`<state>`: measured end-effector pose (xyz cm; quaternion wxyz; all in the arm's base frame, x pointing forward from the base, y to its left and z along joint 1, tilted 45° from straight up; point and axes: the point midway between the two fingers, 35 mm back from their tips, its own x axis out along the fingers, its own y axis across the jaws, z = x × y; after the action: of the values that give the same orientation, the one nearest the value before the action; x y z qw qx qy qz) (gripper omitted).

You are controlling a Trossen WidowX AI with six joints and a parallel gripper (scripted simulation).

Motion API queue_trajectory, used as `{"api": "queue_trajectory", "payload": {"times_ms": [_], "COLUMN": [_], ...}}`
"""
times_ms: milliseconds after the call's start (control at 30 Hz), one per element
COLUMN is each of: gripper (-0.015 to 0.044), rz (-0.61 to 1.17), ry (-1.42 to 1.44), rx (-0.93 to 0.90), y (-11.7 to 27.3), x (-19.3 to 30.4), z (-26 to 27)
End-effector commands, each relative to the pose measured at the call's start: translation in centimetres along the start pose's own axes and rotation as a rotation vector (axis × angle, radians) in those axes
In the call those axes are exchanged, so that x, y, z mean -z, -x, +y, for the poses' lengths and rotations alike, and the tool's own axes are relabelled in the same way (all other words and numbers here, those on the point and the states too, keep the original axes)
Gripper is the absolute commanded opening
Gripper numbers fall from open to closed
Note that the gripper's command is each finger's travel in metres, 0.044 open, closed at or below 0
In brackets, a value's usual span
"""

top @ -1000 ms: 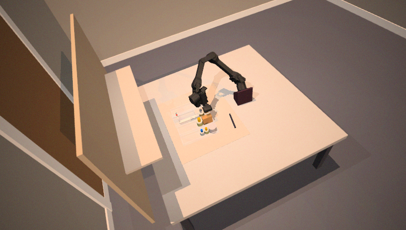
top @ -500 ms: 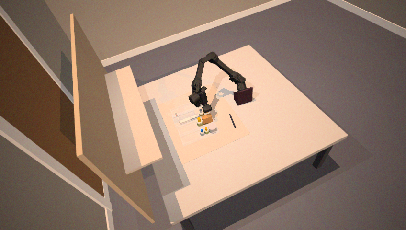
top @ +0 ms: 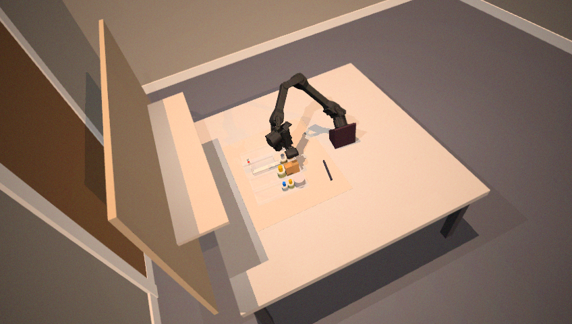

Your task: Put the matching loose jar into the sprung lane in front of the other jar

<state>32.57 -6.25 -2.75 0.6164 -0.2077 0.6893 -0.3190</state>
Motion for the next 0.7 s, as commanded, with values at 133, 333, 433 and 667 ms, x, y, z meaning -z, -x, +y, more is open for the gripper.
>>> {"api": "queue_trajectory", "payload": {"times_ms": [133,333,433,667], "gripper": [0.0,0.0,0.0,0.0], "rz": [-0.022,-0.022,-0.022,-0.022], "ry": [-0.013,-0.013,-0.013,-0.013], "rx": [0.008,0.008,0.008,0.008], "y": [0.21,0.21,0.21,0.1], "x": [-0.78,-0.86,-0.9,-0.92], "z": [-0.22,-0.23,-0.23,-0.23]}}
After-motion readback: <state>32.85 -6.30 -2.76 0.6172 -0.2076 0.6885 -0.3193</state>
